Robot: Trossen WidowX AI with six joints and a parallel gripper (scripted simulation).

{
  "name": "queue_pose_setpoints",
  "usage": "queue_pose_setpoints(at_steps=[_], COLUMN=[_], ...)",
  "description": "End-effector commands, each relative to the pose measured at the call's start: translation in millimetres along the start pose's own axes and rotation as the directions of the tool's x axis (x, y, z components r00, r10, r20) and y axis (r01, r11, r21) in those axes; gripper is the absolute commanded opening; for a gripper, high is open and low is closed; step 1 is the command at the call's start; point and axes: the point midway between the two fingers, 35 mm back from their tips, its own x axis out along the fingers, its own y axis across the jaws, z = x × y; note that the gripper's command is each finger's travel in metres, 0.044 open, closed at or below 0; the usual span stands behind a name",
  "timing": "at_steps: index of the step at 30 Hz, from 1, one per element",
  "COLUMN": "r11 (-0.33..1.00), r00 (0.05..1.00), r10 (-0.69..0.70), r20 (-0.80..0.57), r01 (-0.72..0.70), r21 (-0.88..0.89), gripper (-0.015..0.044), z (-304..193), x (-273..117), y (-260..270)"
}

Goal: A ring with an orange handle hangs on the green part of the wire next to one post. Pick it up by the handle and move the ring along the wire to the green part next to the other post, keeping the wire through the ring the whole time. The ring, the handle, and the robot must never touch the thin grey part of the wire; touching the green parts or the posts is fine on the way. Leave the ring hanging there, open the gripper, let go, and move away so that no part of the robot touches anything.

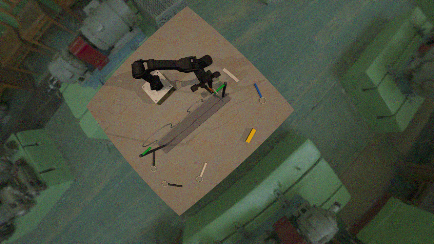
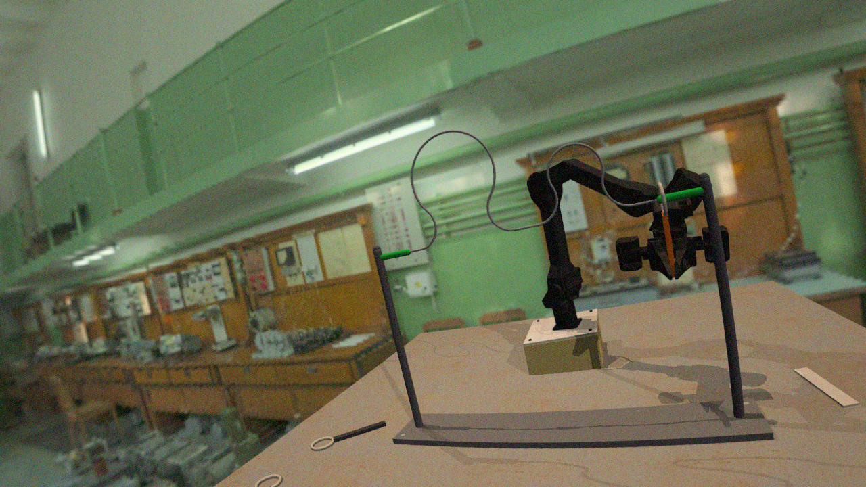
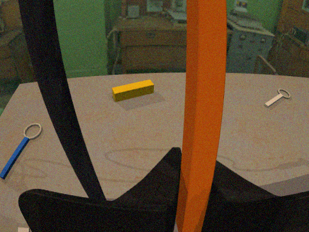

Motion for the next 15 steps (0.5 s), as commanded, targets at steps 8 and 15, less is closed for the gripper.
queue_pose_setpoints(at_steps=[8, 15], r11=[1.000, 1.000], r00=[1.000, 1.000], r10=[-0.002, -0.002], r20=[0.003, 0.003], r01=[0.002, 0.002], r21=[0.003, 0.003], gripper=[-0.0150, -0.0150], z=[-0.2, -8.6], x=[-0.2, 3.6], y=[10.5, 11.1])
